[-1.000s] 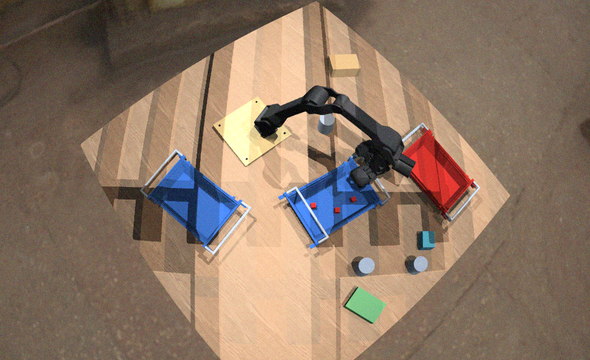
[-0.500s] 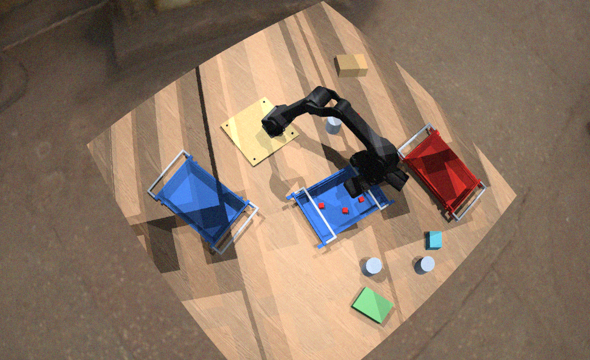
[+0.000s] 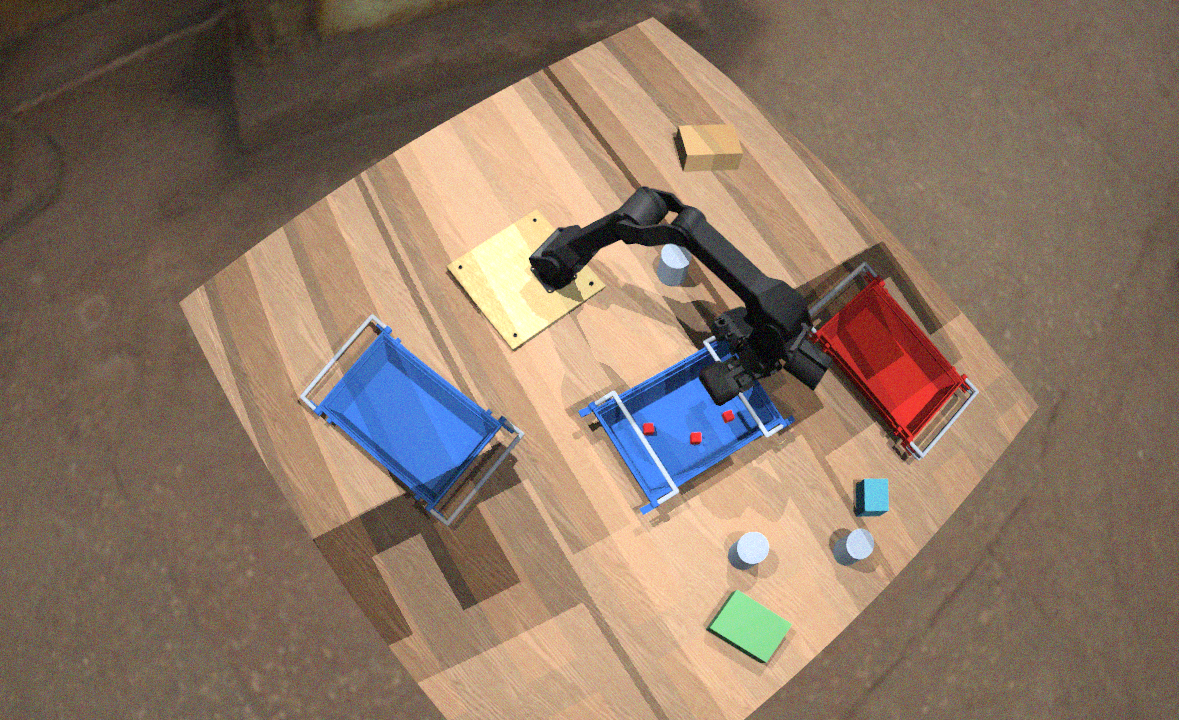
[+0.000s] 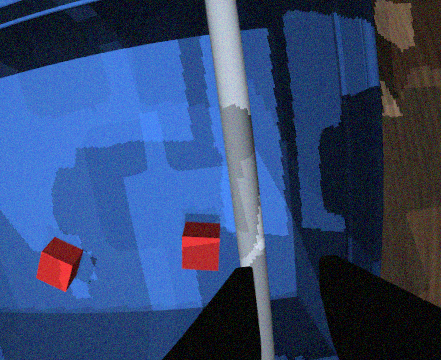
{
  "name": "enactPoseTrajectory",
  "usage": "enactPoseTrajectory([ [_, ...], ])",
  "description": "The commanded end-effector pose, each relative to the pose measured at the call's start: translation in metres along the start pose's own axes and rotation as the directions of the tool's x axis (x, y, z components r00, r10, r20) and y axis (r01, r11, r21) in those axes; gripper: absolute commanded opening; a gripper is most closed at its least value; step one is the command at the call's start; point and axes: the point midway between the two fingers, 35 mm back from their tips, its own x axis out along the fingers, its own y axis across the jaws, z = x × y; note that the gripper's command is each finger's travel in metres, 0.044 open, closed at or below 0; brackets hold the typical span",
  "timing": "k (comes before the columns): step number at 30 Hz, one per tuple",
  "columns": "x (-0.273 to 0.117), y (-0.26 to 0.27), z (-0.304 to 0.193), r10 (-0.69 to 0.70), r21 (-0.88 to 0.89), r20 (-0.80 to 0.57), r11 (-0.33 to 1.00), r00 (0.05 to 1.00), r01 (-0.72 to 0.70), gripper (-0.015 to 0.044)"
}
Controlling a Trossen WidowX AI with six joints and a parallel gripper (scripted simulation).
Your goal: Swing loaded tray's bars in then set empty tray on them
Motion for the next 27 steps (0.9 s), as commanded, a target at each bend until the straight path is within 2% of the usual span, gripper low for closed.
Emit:
enactPoseTrajectory([
  [1,0.0004,0.0001,-0.0002,0.000,0.000,-0.001,1.000,1.000,0.000,0.0082],
  [15,0.0004,0.0001,-0.0002,0.000,0.000,-0.001,1.000,1.000,0.000,0.0082],
  [18,0.0004,0.0001,-0.0002,0.000,0.000,-0.001,1.000,1.000,0.000,0.0004],
  [27,0.0005,0.0002,0.0003,0.001,0.000,0.002,1.000,1.000,-0.001,0.0000],
])
